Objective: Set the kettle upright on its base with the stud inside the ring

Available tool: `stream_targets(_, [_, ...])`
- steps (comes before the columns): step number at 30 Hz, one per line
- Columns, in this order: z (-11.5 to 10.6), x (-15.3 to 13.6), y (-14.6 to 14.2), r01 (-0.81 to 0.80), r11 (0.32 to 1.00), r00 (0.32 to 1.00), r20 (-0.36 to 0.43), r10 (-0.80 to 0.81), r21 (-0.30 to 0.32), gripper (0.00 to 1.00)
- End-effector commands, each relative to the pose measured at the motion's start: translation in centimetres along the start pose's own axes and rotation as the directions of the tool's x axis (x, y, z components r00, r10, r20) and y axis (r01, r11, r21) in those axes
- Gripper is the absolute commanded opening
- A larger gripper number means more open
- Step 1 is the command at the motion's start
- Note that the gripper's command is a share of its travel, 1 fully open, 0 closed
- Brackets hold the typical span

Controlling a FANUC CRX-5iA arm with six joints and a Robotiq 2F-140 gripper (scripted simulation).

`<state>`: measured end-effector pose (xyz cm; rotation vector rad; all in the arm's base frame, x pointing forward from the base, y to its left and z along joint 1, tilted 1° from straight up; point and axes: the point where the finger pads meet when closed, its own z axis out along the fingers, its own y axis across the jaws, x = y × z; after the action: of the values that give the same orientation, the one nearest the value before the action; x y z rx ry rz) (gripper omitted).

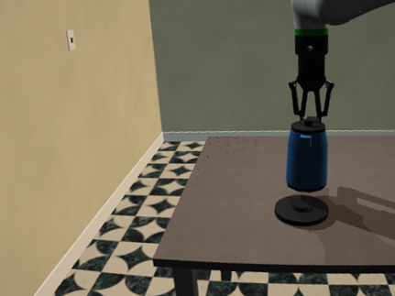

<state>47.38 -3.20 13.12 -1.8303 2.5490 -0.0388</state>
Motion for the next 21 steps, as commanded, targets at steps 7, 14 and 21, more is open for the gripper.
stream_targets(7, [0.0, -2.7, 0.0, 0.0, 1.0, 1.0, 0.0, 0.0, 0.001, 0.0])
stream_targets(14, [0.0, -4.8, 0.0, 0.0, 1.0, 1.0, 0.0, 0.0, 0.001, 0.0])
stream_targets(21, [0.0, -6.6, 0.0, 0.0, 1.0, 1.0, 0.0, 0.0, 0.001, 0.0])
